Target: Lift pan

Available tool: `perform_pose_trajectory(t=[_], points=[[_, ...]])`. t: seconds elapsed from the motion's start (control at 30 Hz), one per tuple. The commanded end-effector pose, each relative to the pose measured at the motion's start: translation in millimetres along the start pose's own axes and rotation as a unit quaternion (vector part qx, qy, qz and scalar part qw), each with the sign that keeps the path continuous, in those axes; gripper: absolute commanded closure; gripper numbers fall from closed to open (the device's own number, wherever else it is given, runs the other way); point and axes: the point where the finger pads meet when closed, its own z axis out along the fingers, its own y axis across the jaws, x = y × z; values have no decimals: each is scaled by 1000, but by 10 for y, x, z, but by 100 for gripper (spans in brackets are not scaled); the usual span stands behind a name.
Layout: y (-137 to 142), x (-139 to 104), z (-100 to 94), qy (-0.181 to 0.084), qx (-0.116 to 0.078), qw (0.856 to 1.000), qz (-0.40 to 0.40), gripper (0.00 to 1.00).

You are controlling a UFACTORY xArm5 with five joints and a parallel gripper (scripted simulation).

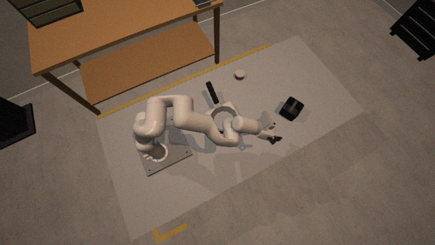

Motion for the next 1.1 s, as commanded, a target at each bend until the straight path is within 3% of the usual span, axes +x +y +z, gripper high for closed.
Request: perform_pose_trajectory(t=[0.0, 0.23, 0.3, 0.33, 0.5, 0.8, 0.87, 0.9, 1.07], points=[[-449, -38, -17, -31, 35, 997, -62, 0], [-1081, -178, -95, -76, 89, 981, -156, 0], [-1081, -178, -95, -76, 89, 981, -156, 0], [-1299, -239, -143, -90, 108, 972, -189, 0], [-1686, -364, -256, -114, 145, 950, -251, 0], [-2347, -639, -551, -152, 214, 893, -365, 0], [-2347, -639, -551, -152, 214, 893, -365, 0], [-2538, -736, -666, -162, 236, 870, -401, 0], [-2812, -894, -863, -176, 269, 831, -454, 0]])
